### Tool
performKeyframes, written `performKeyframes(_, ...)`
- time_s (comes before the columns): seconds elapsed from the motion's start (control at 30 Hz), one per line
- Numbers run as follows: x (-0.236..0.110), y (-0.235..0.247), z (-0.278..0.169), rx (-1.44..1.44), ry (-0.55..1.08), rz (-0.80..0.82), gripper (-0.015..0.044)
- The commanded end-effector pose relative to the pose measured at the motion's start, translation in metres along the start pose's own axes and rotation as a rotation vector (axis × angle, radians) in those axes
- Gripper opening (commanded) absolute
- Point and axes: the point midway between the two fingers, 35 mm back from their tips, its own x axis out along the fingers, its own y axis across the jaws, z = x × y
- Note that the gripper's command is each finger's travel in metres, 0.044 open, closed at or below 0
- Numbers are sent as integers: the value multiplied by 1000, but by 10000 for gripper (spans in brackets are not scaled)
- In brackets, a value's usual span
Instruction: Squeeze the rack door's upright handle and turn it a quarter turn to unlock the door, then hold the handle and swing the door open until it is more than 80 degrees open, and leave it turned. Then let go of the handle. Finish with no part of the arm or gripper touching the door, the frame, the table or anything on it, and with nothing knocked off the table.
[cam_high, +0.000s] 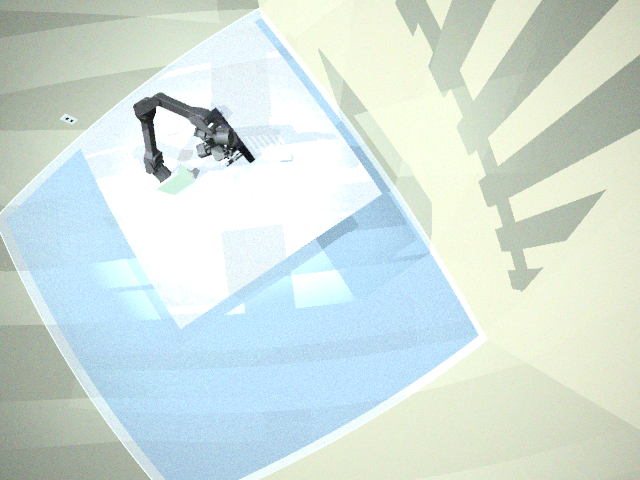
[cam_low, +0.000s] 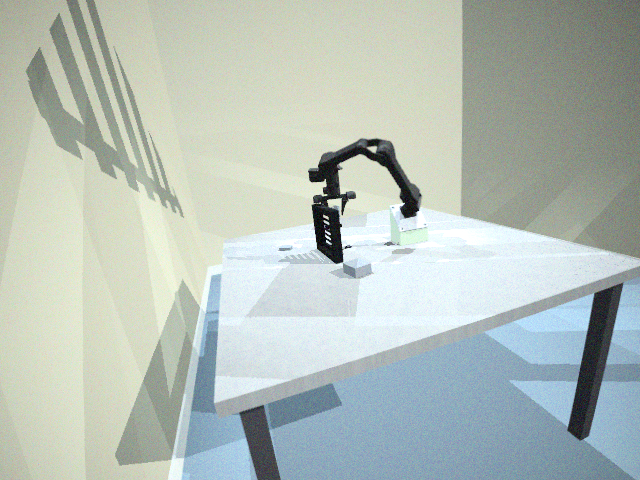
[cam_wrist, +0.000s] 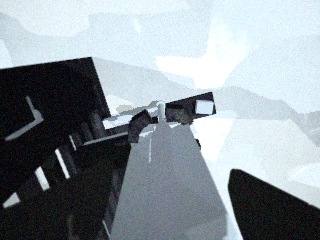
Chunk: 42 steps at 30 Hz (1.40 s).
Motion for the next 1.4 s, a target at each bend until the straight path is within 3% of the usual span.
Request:
performKeyframes(0.0,2,1,-2,-114,2,0,287)
performKeyframes(1.37,2,1,-2,-2145,1,2,287)
